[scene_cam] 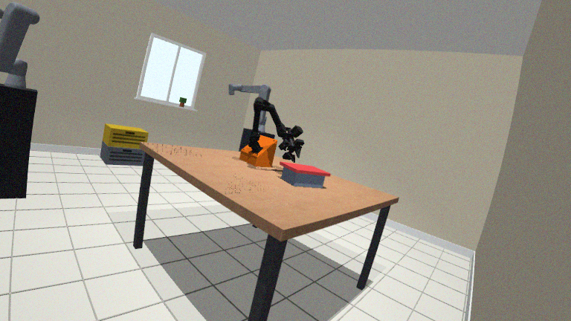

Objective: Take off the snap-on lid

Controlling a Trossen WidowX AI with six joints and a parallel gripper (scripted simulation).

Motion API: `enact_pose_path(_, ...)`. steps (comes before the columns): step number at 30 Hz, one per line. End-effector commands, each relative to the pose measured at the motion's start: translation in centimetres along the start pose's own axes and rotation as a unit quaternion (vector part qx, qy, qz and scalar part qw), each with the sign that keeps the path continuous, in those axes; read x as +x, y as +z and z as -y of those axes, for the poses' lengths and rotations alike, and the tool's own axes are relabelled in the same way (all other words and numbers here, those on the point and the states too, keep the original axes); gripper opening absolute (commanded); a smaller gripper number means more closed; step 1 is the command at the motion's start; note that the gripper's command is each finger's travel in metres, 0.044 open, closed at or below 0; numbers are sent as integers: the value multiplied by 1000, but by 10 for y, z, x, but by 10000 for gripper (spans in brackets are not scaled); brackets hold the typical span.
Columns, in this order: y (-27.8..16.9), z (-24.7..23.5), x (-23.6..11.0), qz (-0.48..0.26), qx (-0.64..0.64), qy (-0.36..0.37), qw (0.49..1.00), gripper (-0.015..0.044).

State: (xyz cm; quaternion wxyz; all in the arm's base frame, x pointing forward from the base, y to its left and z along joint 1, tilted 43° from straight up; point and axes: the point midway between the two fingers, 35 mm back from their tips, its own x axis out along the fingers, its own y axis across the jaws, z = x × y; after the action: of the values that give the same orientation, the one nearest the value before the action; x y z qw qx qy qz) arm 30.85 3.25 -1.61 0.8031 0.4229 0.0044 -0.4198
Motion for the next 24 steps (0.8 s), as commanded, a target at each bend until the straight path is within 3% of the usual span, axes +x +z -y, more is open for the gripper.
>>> enact_pose_path(1,-1,1,6,-2,-2,-1,1000,235)
enact_pose_path(24,3,-1,43,1,-3,5,1000,235)
